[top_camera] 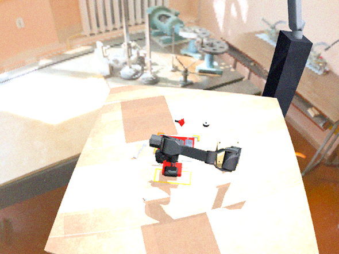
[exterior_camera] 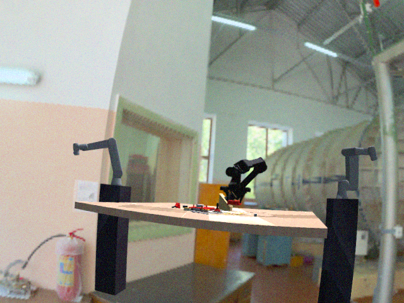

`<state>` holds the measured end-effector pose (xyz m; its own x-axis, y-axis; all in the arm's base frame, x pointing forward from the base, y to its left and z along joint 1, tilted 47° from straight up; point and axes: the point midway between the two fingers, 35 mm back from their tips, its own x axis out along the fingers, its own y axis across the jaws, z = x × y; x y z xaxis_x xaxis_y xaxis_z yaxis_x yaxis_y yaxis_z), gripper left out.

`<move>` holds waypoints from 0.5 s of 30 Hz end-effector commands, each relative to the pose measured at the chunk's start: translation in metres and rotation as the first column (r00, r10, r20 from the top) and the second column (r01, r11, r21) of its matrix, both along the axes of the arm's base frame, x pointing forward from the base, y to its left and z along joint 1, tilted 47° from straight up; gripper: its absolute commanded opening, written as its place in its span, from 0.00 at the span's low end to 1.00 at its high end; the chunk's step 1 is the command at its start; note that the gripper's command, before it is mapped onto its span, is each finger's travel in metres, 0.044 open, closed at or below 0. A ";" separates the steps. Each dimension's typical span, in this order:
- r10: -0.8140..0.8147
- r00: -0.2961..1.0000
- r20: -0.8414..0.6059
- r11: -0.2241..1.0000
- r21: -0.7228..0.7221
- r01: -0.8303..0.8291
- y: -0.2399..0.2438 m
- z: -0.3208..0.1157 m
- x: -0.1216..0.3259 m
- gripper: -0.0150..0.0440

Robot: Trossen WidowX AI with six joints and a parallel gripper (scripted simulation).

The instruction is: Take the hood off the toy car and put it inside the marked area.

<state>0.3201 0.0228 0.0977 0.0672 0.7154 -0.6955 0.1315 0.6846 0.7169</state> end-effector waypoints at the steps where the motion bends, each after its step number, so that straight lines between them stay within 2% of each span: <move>1: -0.004 1.000 -0.005 1.000 0.006 0.004 0.003 -0.003 -0.001 0.25; 15: -0.004 1.000 -0.004 1.000 0.007 0.004 0.011 -0.010 -0.001 0.25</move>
